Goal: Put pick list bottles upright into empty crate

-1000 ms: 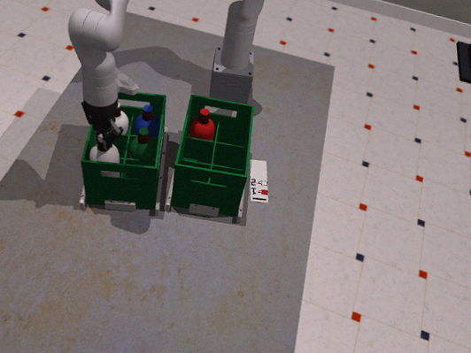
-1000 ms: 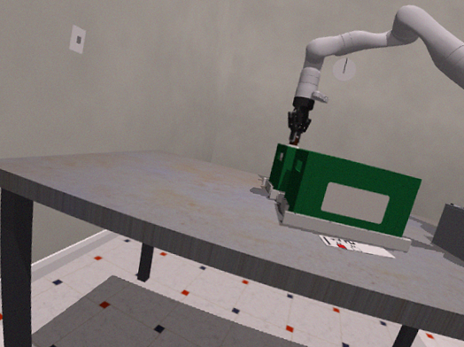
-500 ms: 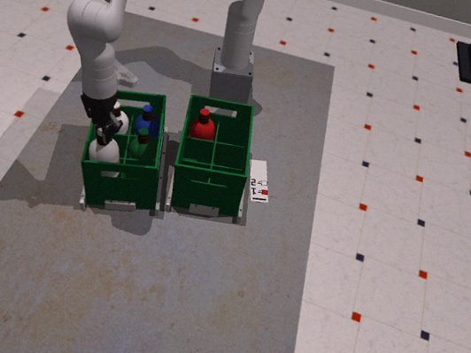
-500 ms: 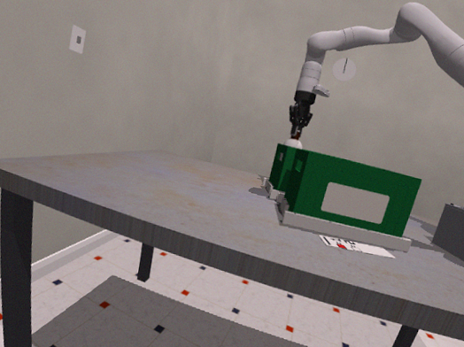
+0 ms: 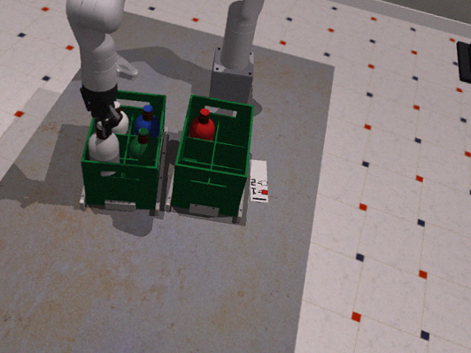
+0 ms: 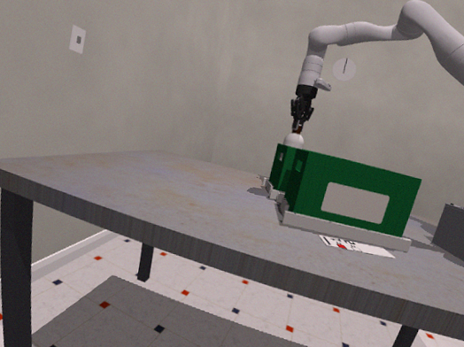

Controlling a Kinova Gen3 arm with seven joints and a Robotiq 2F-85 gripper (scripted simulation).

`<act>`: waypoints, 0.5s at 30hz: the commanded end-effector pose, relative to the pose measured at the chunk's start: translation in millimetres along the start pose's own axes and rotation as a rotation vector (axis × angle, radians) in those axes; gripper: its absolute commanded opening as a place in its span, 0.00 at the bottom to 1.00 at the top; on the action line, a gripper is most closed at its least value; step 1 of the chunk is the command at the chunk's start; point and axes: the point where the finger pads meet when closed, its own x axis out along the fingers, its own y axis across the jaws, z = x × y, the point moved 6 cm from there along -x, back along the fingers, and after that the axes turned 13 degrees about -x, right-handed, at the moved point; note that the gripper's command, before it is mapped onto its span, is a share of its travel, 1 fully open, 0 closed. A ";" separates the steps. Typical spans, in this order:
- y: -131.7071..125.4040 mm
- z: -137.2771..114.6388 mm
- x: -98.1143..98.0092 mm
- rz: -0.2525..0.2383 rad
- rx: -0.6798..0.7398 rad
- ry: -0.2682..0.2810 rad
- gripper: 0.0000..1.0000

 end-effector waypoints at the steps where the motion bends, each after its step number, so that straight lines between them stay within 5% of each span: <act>1: 0.0 0.5 -4.9 0.000 0.000 -0.003 0.10; 15: 0.0 0.4 -24.9 0.000 0.000 -0.003 0.10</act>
